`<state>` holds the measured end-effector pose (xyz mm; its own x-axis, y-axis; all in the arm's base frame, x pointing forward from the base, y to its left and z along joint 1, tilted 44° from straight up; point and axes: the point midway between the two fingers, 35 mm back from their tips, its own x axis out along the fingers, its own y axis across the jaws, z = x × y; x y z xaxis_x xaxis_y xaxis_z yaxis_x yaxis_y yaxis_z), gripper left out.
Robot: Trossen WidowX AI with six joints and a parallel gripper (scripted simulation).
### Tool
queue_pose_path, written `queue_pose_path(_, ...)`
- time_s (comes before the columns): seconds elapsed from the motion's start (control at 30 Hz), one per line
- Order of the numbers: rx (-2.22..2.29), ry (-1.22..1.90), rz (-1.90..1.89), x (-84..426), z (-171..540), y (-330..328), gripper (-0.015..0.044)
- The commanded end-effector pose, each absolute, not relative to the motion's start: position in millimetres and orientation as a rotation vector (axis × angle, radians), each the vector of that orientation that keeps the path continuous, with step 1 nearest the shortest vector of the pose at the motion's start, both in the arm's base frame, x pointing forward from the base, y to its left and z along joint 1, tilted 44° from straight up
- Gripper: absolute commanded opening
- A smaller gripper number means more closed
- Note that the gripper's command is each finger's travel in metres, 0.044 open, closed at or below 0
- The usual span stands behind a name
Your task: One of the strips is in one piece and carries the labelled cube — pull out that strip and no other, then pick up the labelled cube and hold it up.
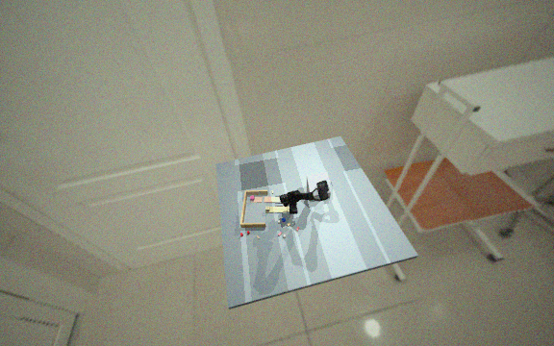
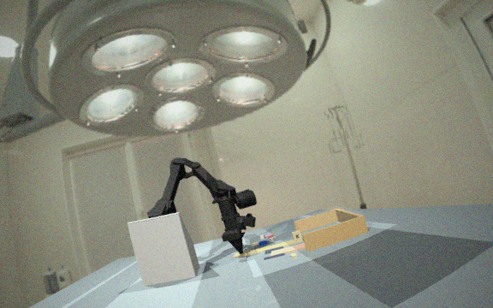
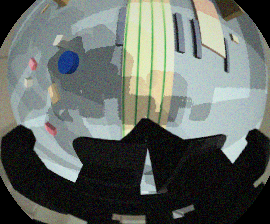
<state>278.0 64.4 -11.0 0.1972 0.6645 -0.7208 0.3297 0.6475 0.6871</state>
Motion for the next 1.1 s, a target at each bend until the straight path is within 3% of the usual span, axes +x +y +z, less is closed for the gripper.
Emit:
queue_pose_path(0.0,0.909,1.442,0.29,262.3,-15.0,72.9,0.0)
queue_pose_path(1.07,0.91,1.444,0.289,236.0,-11.6,83.1,0.0)
